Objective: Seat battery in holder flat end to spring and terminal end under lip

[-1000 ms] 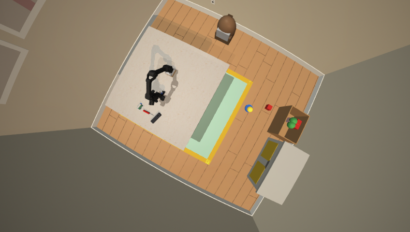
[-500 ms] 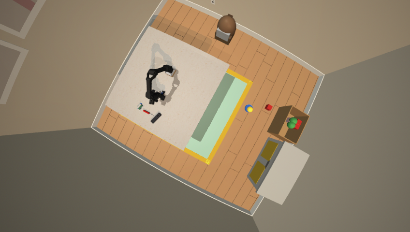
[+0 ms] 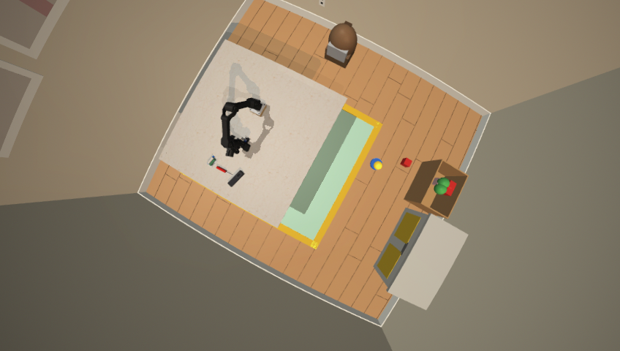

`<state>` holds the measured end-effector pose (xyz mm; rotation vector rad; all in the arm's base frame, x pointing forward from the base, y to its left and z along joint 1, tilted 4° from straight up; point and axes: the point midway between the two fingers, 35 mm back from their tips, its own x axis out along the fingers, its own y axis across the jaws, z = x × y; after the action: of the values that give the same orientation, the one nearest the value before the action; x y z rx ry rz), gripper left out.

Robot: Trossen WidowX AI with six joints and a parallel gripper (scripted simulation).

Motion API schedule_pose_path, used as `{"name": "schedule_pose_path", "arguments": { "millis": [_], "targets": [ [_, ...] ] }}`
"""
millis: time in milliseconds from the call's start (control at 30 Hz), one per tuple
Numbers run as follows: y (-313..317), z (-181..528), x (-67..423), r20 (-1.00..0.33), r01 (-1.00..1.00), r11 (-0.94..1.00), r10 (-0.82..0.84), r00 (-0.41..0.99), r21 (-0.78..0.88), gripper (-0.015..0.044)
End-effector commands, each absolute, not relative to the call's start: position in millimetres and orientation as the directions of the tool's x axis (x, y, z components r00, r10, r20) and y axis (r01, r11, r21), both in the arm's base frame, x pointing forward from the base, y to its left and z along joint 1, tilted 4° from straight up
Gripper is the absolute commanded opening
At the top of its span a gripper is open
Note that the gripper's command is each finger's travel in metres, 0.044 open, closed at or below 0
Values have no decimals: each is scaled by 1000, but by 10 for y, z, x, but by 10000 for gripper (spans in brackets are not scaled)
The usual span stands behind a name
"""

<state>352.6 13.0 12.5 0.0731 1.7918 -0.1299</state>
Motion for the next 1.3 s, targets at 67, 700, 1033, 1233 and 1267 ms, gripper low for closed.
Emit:
{"name": "schedule_pose_path", "arguments": {
  "millis": [67, 700, 1033, 1233, 1267],
  "targets": [
    [126, 124, 3546, -982, 122, 991, -28, -185, -51, 62],
    [127, 100, 3503, -992, 123, 991, -35, -120, -50, 62],
    [132, 94, 3447, -993, 123, 991, -34, -115, -48, 62],
    [136, 89, 3404, -993, 123, 991, -33, -114, -47, 62],
    [137, 88, 3397, -993, 123, 991, -33, -114, -47, 62]
  ]
}}
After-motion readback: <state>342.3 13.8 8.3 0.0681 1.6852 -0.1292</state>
